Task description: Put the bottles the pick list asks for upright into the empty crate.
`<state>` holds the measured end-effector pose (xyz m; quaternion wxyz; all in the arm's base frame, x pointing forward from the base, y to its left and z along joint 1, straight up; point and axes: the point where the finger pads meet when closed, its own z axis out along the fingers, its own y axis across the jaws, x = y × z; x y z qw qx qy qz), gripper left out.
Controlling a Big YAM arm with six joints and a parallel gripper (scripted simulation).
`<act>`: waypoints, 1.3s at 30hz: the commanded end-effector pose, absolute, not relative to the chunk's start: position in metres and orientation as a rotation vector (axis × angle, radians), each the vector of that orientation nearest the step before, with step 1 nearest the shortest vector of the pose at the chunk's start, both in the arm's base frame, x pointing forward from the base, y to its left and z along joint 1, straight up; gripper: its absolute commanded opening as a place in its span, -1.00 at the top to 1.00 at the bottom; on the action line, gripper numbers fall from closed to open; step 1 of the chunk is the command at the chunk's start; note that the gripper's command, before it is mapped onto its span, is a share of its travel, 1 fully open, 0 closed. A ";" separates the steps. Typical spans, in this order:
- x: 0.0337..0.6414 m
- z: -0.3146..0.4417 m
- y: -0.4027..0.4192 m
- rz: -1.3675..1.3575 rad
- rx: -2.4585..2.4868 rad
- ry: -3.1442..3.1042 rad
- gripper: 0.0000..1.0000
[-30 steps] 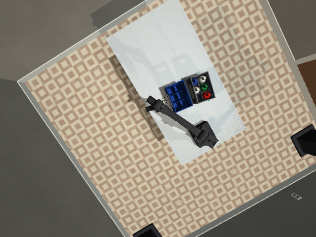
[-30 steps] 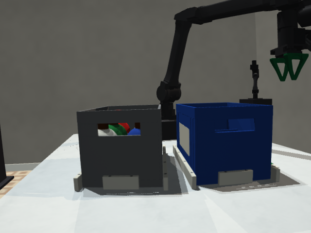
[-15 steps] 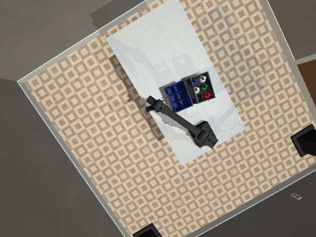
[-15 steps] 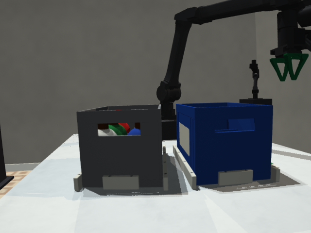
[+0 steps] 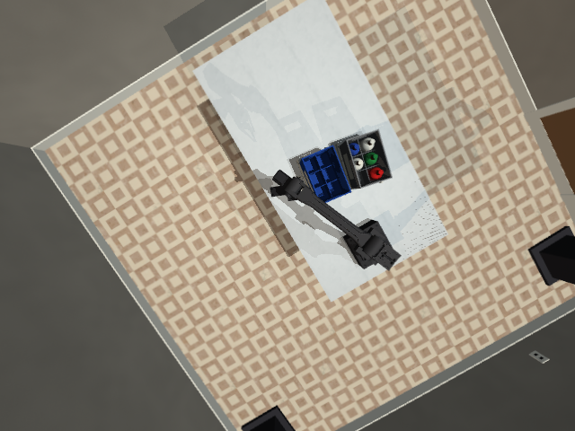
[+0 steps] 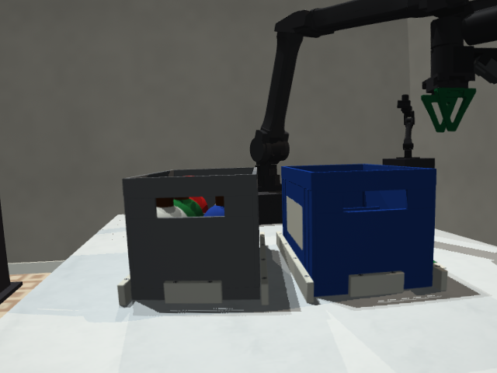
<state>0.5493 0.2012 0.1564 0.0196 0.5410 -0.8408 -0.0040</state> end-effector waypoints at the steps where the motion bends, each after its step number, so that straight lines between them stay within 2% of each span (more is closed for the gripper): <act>1: 0.557 0.195 0.176 0.007 1.511 -2.783 -0.21; 39: 0.546 0.222 0.008 -0.003 0.007 -3.142 -0.21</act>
